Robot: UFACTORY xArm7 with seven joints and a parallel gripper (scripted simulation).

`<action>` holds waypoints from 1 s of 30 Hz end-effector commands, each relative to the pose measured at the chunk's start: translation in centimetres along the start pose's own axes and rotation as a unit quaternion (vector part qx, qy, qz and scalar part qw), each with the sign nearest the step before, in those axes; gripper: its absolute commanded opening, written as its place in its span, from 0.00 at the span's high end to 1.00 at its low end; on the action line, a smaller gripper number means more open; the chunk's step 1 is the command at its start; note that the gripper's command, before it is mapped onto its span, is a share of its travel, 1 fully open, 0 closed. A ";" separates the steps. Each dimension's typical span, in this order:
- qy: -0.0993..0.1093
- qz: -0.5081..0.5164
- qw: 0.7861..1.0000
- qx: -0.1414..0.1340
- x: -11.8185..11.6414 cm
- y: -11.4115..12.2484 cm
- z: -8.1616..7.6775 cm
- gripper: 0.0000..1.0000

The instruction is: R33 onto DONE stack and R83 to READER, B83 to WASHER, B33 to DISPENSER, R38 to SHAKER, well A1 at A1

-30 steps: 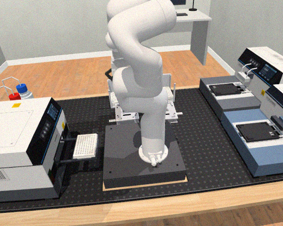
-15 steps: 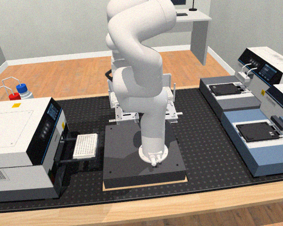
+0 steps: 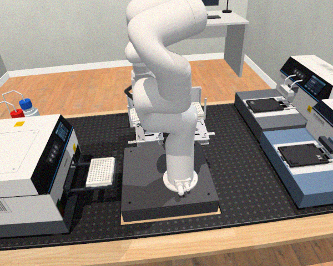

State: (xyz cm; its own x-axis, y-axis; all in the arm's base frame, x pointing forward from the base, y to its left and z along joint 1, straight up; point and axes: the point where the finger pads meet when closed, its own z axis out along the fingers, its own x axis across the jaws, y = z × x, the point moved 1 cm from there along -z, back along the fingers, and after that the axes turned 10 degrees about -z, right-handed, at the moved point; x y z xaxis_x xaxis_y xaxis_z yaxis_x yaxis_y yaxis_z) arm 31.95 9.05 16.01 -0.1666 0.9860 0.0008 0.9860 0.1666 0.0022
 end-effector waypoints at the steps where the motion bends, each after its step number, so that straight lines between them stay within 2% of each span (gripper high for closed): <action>1: 0.000 0.000 1.000 -0.002 0.0 0.1 0.5 1.00; 30: 0.000 0.000 1.000 -0.002 0.0 0.1 3.8 1.00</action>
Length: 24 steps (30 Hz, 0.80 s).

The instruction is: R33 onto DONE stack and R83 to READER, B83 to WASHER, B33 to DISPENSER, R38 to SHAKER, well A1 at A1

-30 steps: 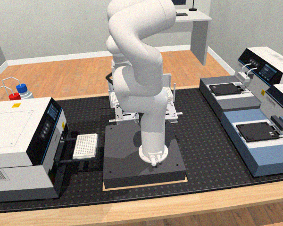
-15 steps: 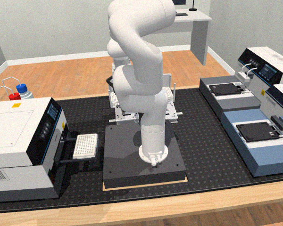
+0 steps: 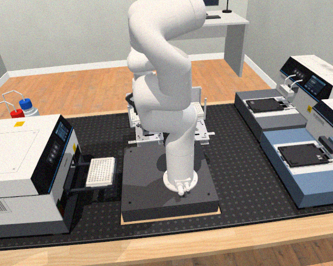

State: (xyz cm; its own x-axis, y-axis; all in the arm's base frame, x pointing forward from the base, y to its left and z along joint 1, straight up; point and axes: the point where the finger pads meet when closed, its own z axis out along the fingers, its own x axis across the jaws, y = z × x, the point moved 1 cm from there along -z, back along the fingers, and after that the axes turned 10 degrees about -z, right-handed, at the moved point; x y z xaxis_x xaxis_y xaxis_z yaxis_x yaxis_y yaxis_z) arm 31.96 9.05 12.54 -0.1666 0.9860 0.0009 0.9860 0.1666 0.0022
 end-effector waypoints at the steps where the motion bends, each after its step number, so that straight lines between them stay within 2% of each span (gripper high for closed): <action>1: 0.000 0.000 1.000 -0.002 0.0 0.1 0.5 1.00; 24: 0.000 0.000 1.000 -0.002 0.0 0.1 3.0 1.00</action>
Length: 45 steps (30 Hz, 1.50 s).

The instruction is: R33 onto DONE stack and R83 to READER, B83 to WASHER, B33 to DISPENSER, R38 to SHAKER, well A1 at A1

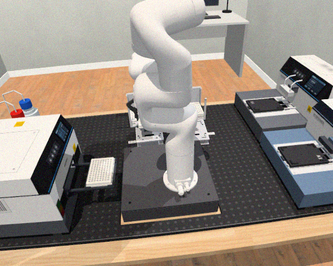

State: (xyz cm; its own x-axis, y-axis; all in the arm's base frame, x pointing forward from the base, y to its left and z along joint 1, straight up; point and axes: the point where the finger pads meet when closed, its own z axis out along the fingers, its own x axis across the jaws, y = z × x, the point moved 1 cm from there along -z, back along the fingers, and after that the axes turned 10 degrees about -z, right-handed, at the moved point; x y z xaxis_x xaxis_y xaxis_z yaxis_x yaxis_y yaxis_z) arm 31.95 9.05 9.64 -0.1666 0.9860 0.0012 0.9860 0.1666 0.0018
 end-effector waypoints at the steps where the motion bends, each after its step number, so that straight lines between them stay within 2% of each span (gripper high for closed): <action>1: 0.000 0.000 1.000 -0.002 0.0 0.2 0.3 1.00; 22: 0.000 0.000 1.000 -0.002 0.0 0.2 2.8 1.00; 42: 0.000 0.000 1.000 -0.002 0.0 0.2 2.8 1.00; 45: 0.000 0.000 1.000 -0.002 0.0 0.2 3.2 1.00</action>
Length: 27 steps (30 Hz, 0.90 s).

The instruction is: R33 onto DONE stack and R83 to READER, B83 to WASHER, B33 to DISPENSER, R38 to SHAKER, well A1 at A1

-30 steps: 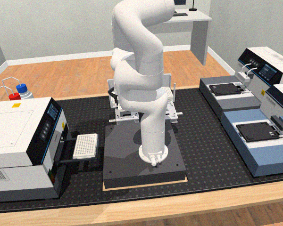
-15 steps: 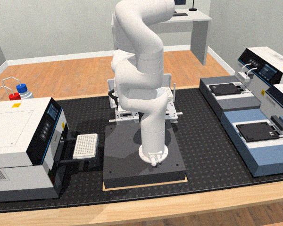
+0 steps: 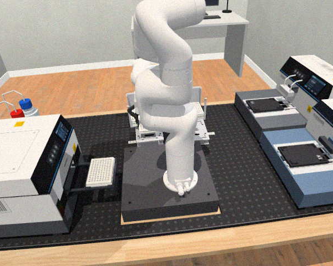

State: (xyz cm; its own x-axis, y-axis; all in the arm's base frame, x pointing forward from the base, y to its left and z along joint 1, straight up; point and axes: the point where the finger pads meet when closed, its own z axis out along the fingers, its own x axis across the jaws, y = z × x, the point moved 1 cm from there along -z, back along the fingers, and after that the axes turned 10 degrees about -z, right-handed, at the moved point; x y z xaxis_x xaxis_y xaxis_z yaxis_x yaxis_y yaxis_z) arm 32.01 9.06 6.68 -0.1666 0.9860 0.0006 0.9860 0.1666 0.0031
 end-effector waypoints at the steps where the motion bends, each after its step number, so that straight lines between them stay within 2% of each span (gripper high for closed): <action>1: 0.000 0.000 1.000 -0.001 0.0 0.1 0.4 1.00; 13: 0.000 0.000 1.000 -0.001 0.0 0.1 1.7 1.00; 27: 0.000 0.000 1.000 -0.001 0.0 0.1 1.7 1.00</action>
State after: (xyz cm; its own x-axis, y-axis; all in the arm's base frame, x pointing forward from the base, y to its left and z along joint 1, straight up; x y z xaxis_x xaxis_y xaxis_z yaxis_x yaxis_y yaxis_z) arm 32.01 9.06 4.92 -0.1666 0.9860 0.0008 0.9860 0.1666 0.0026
